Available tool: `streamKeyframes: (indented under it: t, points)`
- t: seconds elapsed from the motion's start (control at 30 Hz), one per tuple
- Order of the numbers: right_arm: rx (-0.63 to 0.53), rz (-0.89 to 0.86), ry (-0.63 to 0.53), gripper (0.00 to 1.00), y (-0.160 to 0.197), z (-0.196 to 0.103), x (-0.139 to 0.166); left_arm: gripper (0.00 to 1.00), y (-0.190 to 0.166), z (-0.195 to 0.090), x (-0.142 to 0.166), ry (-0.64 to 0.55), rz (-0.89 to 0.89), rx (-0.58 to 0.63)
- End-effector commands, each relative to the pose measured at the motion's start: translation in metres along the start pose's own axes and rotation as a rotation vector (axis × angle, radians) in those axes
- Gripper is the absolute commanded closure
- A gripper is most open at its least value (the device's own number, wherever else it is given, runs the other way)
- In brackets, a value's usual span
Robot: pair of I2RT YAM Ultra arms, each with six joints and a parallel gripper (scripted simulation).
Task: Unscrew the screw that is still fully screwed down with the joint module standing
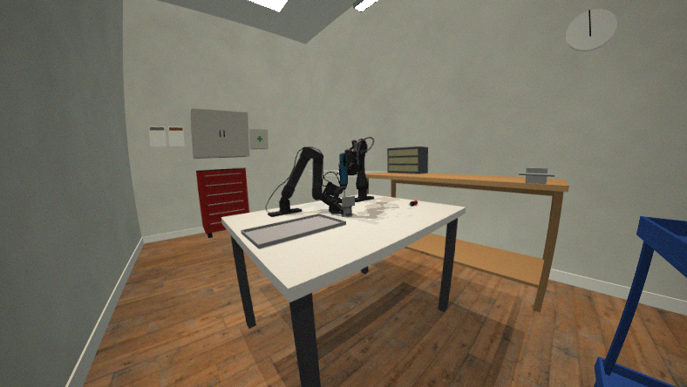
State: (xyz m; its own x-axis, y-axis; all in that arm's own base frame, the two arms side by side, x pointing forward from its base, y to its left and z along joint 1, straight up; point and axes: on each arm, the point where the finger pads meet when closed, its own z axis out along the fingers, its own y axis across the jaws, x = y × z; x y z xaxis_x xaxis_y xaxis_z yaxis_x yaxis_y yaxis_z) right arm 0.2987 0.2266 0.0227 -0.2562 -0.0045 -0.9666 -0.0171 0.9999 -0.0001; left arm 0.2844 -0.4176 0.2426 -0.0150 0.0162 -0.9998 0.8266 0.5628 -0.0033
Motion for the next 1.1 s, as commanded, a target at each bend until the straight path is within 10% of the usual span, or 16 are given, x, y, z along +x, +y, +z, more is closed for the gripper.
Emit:
streamKeyframes:
  t: [0.0,1.07]
  points:
    - [-0.003,0.019,-0.013,0.41,0.002,0.0,-0.005,0.58,-0.003,-0.004,-0.047,-0.158,-0.005,0.0]
    - [-0.003,0.019,-0.013,0.41,0.002,0.0,-0.005,0.58,-0.003,-0.001,-0.045,-0.165,-0.006,0.001]
